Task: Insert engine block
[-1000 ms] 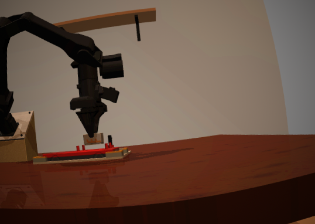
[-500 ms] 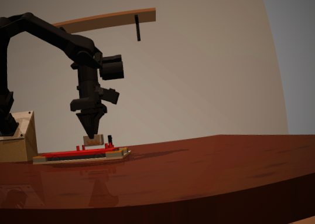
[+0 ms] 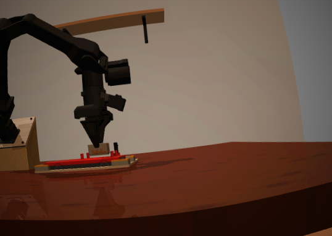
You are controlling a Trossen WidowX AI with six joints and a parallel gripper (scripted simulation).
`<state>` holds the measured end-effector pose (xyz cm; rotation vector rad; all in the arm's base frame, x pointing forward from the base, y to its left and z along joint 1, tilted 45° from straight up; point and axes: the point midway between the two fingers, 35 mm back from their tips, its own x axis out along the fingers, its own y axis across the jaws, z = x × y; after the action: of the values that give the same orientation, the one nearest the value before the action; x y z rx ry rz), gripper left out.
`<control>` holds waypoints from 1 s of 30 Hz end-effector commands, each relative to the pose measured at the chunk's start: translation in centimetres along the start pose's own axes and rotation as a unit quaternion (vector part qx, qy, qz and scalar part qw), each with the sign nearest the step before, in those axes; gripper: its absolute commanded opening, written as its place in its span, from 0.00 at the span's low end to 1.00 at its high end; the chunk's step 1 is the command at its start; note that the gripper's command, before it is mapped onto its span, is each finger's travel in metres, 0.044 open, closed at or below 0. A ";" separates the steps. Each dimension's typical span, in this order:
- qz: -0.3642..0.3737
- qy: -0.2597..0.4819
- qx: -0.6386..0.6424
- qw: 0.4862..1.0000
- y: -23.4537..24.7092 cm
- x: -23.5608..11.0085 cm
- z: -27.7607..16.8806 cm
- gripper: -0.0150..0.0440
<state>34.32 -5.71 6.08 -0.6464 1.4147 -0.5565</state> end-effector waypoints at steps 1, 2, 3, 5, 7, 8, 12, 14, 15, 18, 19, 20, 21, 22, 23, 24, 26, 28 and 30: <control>-0.001 0.001 -0.002 1.000 0.0 0.2 -0.1 0.52; -0.002 0.001 -0.002 1.000 0.0 0.2 -0.1 0.52; -0.002 0.001 -0.002 1.000 0.0 0.2 -0.1 0.52; -0.002 0.001 -0.002 1.000 0.0 0.3 -0.1 0.52; -0.002 0.001 -0.002 1.000 0.0 0.3 -0.1 0.52; -0.002 0.001 -0.002 1.000 0.0 0.3 -0.1 0.52; -0.002 0.001 -0.002 1.000 0.0 0.4 -0.1 0.52; -0.002 0.001 -0.002 1.000 0.0 0.5 -0.1 0.52; -0.002 0.001 -0.002 1.000 0.0 0.5 -0.1 0.52; -0.002 0.001 -0.002 1.000 0.0 0.6 -0.1 0.52; -0.002 0.001 -0.002 1.000 0.0 0.6 -0.1 0.52; -0.002 0.001 -0.002 1.000 0.0 0.6 -0.1 0.52; -0.002 0.001 -0.002 1.000 0.0 0.7 -0.1 0.52; -0.002 0.001 -0.002 1.000 0.0 0.7 -0.1 0.52; -0.002 0.001 -0.002 1.000 0.0 0.7 -0.1 0.52; -0.002 0.001 -0.002 1.000 0.0 0.7 -0.1 0.52; -0.002 0.001 -0.002 1.000 0.0 0.8 -0.1 0.52; -0.002 0.001 -0.002 1.000 0.0 0.8 -0.1 0.52; -0.002 0.001 -0.002 1.000 0.0 0.9 -0.1 0.52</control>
<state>34.39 -6.25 5.55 -0.6468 1.4145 -0.5568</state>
